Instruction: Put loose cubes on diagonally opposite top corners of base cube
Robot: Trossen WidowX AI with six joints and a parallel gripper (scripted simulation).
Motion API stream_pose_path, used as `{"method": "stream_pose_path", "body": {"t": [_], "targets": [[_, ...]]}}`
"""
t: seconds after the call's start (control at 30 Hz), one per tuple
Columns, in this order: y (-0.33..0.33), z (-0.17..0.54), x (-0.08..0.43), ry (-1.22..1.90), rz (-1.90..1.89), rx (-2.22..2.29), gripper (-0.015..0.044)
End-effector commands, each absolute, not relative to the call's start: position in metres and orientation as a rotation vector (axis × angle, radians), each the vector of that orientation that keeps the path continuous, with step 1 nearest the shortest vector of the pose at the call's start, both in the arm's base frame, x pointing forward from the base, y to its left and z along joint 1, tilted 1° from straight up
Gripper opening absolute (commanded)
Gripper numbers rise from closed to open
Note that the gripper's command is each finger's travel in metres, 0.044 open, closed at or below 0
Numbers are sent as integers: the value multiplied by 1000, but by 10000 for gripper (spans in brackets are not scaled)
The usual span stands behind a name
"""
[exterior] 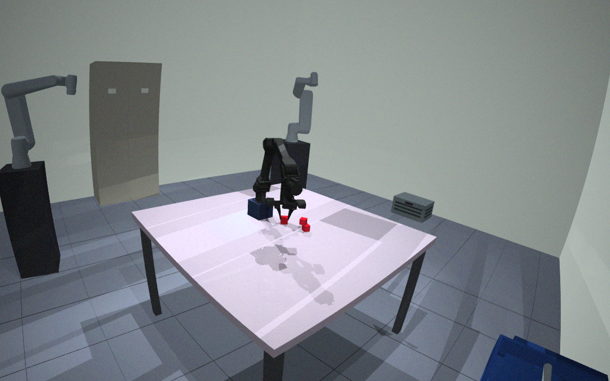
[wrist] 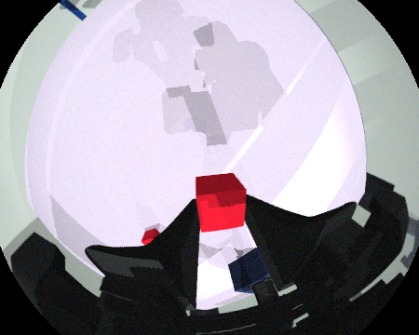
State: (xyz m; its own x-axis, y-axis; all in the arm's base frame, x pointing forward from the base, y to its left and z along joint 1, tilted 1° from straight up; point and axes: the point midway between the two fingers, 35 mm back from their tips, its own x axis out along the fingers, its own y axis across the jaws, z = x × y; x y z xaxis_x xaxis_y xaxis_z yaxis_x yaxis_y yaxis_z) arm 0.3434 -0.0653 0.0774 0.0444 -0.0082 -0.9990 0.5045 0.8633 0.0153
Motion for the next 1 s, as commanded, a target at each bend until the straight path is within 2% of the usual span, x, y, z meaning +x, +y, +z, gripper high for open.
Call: {"method": "stream_pose_path", "body": {"t": [0.0,0.97], "targets": [[-57,81,345,1483,-383,392,105],[37,74,337,1521,-26,30,105]]}}
